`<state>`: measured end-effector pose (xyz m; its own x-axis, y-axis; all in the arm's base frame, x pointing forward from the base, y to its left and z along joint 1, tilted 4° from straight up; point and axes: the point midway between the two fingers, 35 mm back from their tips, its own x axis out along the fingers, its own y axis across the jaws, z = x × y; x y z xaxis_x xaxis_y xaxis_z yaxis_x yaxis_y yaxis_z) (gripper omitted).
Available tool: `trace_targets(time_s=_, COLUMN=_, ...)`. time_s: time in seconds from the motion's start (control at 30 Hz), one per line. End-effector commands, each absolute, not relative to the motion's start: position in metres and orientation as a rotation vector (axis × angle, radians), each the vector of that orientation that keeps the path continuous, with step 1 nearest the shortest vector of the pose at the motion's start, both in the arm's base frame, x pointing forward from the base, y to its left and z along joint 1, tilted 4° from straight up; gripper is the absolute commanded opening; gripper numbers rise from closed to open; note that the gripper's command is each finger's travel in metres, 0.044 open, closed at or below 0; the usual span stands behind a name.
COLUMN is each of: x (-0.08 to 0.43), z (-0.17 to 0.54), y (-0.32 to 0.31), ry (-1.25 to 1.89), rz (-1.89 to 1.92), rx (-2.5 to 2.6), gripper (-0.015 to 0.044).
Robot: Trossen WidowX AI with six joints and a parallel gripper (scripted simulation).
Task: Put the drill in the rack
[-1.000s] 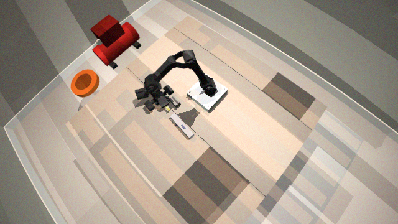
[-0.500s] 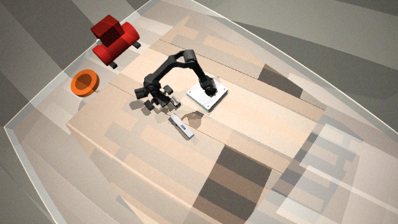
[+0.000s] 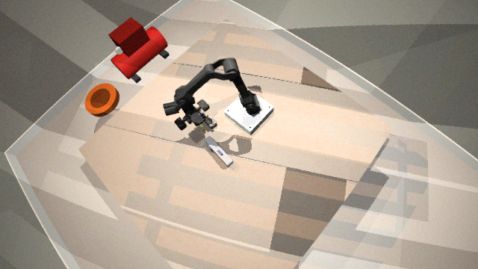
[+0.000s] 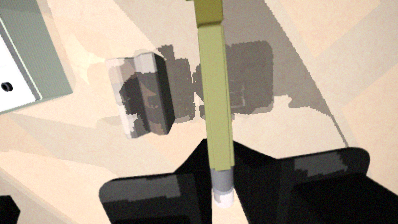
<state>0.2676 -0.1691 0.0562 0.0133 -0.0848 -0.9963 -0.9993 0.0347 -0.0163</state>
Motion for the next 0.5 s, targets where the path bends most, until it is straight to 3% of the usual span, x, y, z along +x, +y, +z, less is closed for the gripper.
trace_targets(time_s=0.0, x=0.259, z=0.056, y=-0.17, ry=1.273, rz=1.134, rx=-1.25, gripper=0.0)
trace_targets(time_s=0.47, x=0.235, z=0.059, y=-0.175, ry=1.275, rz=1.135, rx=-1.249, gripper=0.0)
